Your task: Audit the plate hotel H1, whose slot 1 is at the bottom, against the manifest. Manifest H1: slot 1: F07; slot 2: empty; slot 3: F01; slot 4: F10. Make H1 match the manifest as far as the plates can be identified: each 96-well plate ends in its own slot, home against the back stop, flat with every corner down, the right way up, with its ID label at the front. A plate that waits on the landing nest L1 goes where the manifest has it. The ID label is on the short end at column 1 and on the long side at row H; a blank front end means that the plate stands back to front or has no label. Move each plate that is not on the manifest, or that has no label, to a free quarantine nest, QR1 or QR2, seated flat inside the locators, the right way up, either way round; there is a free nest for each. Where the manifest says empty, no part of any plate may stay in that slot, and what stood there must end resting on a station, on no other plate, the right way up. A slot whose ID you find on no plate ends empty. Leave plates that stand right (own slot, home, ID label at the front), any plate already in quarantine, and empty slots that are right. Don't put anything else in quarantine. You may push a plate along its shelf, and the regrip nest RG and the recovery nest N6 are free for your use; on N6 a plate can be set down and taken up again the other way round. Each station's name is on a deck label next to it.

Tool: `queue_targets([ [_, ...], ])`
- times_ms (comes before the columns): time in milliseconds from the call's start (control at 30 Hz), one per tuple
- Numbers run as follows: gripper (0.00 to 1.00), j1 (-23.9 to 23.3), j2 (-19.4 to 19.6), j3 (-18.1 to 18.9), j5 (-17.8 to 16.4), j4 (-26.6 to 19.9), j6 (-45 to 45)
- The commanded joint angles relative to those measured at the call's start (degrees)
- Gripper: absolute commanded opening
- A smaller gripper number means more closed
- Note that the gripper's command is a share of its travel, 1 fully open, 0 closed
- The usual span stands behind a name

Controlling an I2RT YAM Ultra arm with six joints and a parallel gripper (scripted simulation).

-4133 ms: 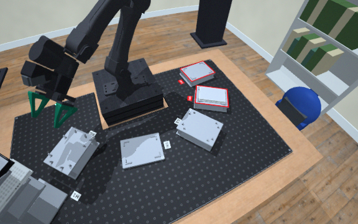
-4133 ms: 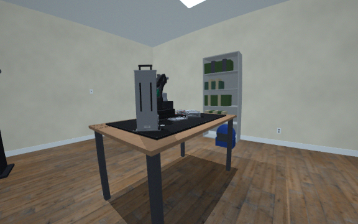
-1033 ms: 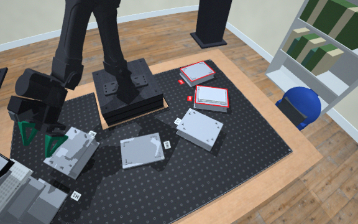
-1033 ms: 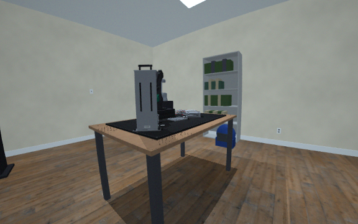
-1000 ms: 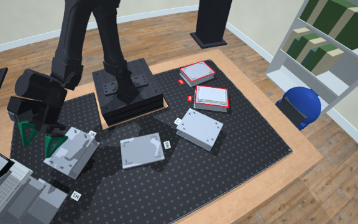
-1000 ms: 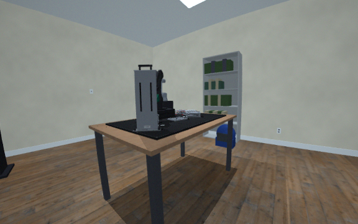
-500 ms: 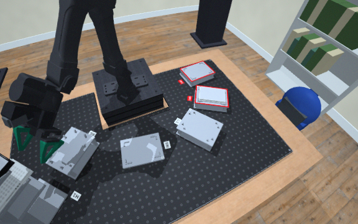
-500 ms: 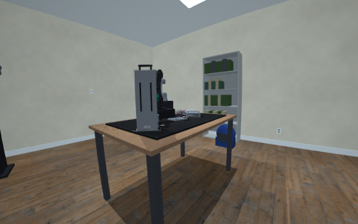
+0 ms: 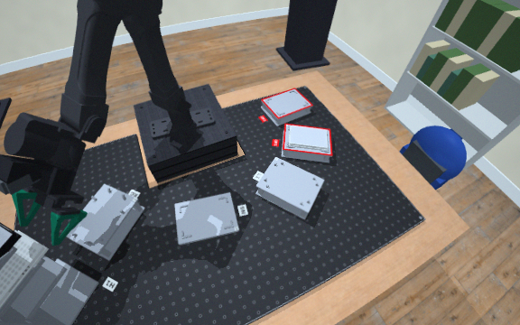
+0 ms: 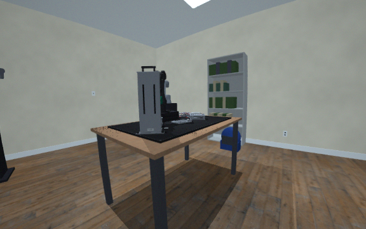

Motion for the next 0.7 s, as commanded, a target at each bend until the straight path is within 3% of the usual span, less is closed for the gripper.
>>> queue_targets([
  [0, 1.00, 0.06, -0.05, 1.08, 0.08, 0.66, 0.18],
  [667, 1.00, 0.74, 4.25, 5.97, 0.68, 0.14, 0.50],
])
